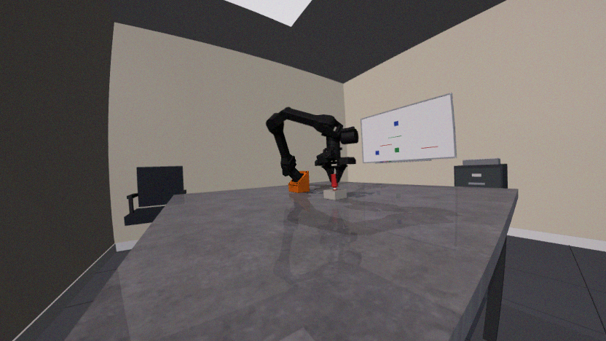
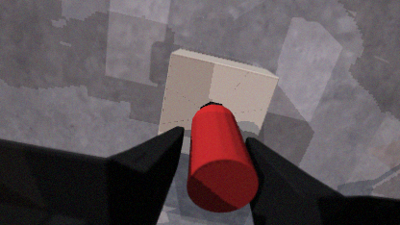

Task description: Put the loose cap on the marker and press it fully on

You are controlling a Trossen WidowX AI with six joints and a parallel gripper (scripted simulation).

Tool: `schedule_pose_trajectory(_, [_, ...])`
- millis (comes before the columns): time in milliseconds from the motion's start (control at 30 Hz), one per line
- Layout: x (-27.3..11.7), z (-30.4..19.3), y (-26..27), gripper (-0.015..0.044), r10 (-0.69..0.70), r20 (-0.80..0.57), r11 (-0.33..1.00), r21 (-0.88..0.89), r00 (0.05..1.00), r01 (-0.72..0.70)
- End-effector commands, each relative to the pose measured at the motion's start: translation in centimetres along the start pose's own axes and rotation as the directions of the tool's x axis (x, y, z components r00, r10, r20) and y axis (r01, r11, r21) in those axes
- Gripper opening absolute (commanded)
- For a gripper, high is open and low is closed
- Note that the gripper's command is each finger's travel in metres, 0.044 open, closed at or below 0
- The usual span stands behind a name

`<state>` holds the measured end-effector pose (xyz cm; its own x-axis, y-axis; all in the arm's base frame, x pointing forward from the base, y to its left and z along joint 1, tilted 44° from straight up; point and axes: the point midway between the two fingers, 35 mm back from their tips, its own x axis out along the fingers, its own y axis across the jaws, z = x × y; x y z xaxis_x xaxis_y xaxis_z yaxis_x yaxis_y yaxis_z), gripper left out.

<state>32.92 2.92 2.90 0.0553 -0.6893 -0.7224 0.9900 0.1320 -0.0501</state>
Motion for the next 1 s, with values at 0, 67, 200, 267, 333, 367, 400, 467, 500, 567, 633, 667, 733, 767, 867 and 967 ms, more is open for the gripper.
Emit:
schedule_pose_trajectory(0, [0.0,0.0,0.0,0.0263,0.000,0.000,1.000,0.000,1.000,0.000])
schedule_pose_trajectory(67, [0.0,0.0,0.0,0.0315,0.000,0.000,1.000,0.000,1.000,0.000])
schedule_pose_trajectory(200, [0.0,0.0,0.0,0.0420,0.000,0.000,1.000,0.000,1.000,0.000])
schedule_pose_trajectory(267, [0.0,0.0,0.0,0.0440,0.000,0.000,1.000,0.000,1.000,0.000])
schedule_pose_trajectory(333, [-1.0,-0.1,0.1,0.0440,0.001,-0.002,1.000,-0.001,1.000,-0.001])
schedule_pose_trajectory(367, [-2.2,-0.1,0.2,0.0440,0.001,-0.004,1.000,-0.001,1.000,-0.001])
schedule_pose_trajectory(400, [-3.8,-0.1,0.2,0.0440,0.001,-0.005,1.000,-0.002,1.000,-0.001])
schedule_pose_trajectory(467, [-6.5,-0.1,0.1,0.0440,0.001,-0.005,1.000,-0.002,1.000,-0.001])
schedule_pose_trajectory(500, [-7.3,-0.1,0.0,0.0440,0.000,-0.004,1.000,-0.001,1.000,0.000])
schedule_pose_trajectory(567, [-7.5,-0.1,0.0,0.0440,-0.001,-0.003,1.000,-0.001,1.000,0.001])
schedule_pose_trajectory(633, [-7.5,-0.1,0.0,0.0440,-0.001,-0.003,1.000,-0.001,1.000,0.001])
schedule_pose_trajectory(667, [-7.5,-0.1,0.0,0.0414,-0.001,-0.003,1.000,-0.016,1.000,0.001])
schedule_pose_trajectory(733, [-7.4,-0.1,0.0,0.0361,0.000,-0.003,0.991,-0.135,1.000,0.000])
schedule_pose_trajectory(767, [-7.3,-0.1,-0.1,0.0335,0.000,-0.002,0.974,-0.227,1.000,0.000])
schedule_pose_trajectory(867, [-7.2,-0.1,-0.1,0.0256,0.000,-0.002,0.872,-0.490,1.000,-0.001])
schedule_pose_trajectory(967, [-7.0,-0.1,-0.2,0.0177,0.001,-0.001,0.700,-0.714,1.000,-0.002])
